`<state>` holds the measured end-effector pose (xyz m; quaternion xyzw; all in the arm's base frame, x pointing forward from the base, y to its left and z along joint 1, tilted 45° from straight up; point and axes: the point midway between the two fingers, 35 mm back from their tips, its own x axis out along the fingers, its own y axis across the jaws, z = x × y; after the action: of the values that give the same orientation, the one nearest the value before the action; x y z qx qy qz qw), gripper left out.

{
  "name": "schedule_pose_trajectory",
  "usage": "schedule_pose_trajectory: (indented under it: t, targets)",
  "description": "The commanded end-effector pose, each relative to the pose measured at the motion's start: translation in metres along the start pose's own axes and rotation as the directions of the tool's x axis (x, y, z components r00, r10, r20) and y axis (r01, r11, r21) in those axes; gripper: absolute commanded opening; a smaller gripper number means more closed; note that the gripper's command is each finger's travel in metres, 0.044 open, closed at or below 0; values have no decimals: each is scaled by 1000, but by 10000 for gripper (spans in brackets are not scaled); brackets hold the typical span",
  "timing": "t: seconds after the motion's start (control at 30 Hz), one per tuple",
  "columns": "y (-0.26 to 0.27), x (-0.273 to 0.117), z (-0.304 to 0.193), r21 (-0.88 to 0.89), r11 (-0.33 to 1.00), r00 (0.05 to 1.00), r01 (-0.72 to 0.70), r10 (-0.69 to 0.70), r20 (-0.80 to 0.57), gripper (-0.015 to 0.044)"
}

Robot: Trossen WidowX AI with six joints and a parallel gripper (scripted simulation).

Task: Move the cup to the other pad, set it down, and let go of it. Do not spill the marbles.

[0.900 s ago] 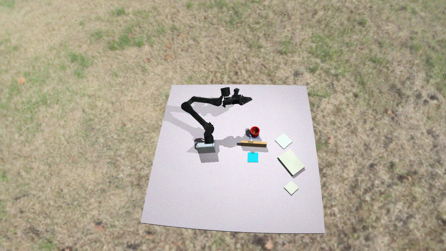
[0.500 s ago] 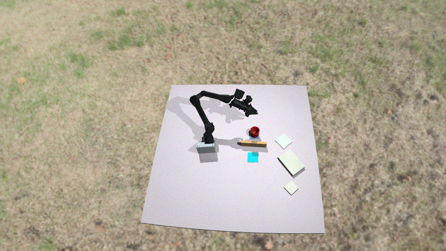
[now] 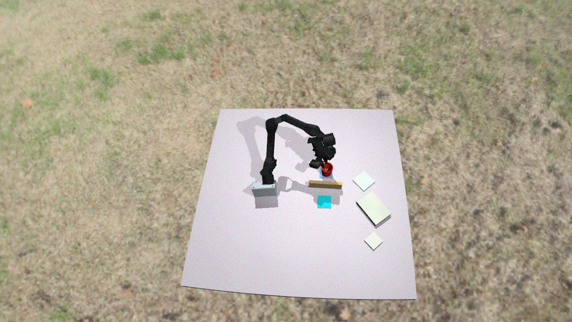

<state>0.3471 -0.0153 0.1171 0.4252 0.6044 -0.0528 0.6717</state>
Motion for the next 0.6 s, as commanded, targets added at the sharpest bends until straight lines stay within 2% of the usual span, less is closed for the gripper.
schedule_pose_trajectory:
  t: [0.0, 0.57]
  targets:
    - [-12, 10, -6, 475, 872, 923, 115, 83, -376, 148]
    - [-11, 16, -5, 475, 872, 923, 115, 83, -375, 148]
